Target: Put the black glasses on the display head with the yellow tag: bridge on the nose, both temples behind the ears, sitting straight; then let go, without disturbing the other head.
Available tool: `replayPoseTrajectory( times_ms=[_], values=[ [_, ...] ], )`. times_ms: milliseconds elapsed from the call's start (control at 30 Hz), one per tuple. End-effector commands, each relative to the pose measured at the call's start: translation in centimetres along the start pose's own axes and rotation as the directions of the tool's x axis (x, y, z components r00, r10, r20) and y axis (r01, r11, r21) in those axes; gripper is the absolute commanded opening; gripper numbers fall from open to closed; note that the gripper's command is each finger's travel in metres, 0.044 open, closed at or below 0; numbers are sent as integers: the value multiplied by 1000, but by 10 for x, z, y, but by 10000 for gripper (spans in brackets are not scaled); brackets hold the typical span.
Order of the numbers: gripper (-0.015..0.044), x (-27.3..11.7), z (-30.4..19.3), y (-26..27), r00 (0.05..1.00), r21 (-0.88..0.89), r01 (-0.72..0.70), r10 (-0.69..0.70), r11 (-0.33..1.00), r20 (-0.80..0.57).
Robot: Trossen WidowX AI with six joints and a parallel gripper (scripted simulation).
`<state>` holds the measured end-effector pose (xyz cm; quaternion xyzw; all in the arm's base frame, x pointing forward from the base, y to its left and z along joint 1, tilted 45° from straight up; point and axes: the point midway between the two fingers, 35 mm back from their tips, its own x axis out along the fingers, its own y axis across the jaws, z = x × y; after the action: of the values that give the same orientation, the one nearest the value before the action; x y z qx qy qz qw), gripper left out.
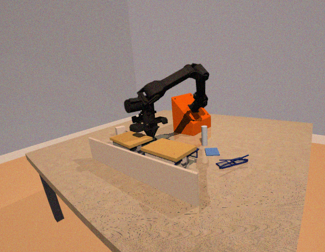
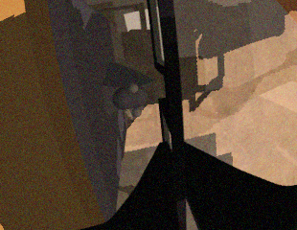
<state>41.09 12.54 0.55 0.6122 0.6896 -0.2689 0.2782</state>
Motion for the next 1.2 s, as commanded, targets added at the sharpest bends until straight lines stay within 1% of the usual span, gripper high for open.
replayPoseTrajectory(
  times_ms=[0,1100,1167],
  values=[
    [0,1,-1,0,1000,3,0,0,1000,-4],
    [0,6,-1,0,1000,3,0,0,1000,-4],
    [53,5,0,0,1000,-1,-1,1,1000,0]
  ],
)
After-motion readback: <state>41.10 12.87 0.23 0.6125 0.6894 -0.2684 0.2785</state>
